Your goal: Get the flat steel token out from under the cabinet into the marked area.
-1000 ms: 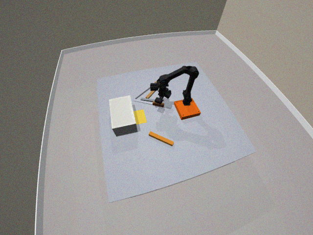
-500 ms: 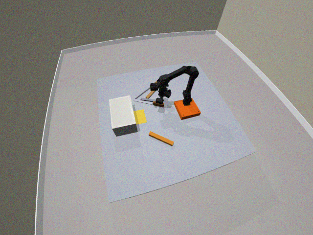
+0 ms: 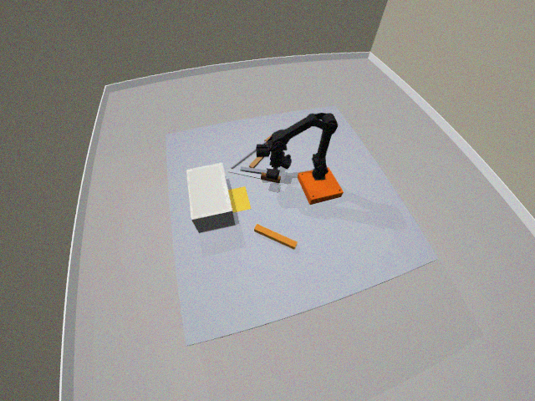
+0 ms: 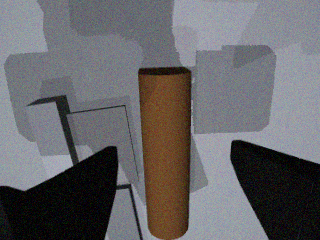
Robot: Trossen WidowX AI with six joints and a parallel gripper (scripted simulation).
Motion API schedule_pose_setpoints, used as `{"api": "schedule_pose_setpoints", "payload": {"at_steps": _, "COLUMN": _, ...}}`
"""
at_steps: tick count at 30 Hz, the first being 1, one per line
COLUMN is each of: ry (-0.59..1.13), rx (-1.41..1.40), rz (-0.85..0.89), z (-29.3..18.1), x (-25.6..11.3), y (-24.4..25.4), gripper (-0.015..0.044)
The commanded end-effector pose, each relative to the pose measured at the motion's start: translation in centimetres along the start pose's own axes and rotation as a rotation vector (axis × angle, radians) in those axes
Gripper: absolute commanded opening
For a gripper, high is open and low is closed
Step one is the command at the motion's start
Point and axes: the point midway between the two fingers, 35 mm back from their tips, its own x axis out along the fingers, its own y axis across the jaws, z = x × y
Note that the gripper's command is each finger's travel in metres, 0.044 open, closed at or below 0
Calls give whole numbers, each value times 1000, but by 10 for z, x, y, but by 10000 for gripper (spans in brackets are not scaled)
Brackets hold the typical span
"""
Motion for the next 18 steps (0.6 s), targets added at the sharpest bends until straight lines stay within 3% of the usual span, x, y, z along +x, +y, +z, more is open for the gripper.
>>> {"api": "schedule_pose_setpoints", "payload": {"at_steps": 1, "ry": -4, "rx": -5, "rz": 5, "z": 1, "x": 3, "y": 1, "gripper": 270}}
{"api": "schedule_pose_setpoints", "payload": {"at_steps": 18, "ry": -4, "rx": -5, "rz": 5, "z": 1, "x": 30, "y": 1, "gripper": 270}}
